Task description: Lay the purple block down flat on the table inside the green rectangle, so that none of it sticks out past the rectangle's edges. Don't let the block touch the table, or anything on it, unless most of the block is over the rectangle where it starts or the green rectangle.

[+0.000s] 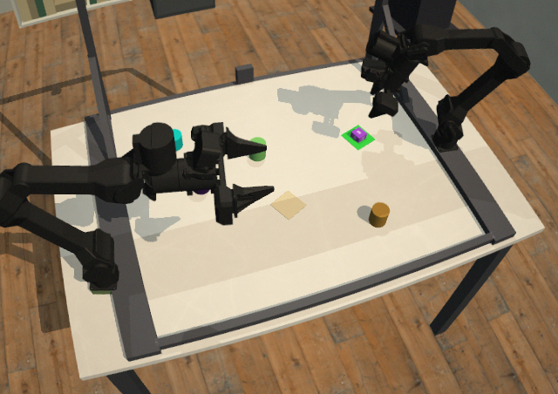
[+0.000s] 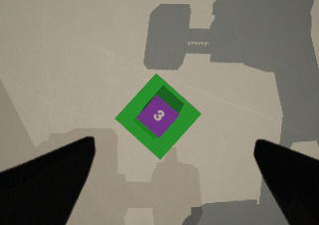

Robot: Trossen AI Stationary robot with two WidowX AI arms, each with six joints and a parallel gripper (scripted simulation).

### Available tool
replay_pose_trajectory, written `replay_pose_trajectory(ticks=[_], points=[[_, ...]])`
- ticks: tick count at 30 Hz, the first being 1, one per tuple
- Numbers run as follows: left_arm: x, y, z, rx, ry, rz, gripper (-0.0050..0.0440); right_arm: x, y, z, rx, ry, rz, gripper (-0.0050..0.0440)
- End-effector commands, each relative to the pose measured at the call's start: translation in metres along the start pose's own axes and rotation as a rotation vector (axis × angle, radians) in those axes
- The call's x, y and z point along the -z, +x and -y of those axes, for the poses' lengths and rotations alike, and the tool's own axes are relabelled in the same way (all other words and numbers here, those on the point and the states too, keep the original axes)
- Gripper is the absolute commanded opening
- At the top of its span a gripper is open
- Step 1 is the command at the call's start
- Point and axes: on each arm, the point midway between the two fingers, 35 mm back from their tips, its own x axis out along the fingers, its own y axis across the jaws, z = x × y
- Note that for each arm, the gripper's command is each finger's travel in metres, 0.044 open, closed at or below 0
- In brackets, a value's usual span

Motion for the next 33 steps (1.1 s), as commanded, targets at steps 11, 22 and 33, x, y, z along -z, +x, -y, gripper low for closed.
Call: replay_pose_trajectory(ticks=[11, 22, 33], points=[[-0.0036, -0.0069, 0.0022, -0.038, -0.082, 0.009, 0.0440, 0.0019, -0.0255, 0.0234, 0.059, 0.004, 0.082, 0.0440], [-0.0030, -0.0063, 0.0021, -0.036, -0.080, 0.007, 0.0440, 0.0019, -0.0247, 0.0228, 0.057, 0.004, 0.079, 0.0440], [-0.0030, -0.0063, 0.0021, -0.036, -0.080, 0.007, 0.0440, -0.0020, -0.0245, 0.0223, 0.055, 0.002, 0.086, 0.0440]])
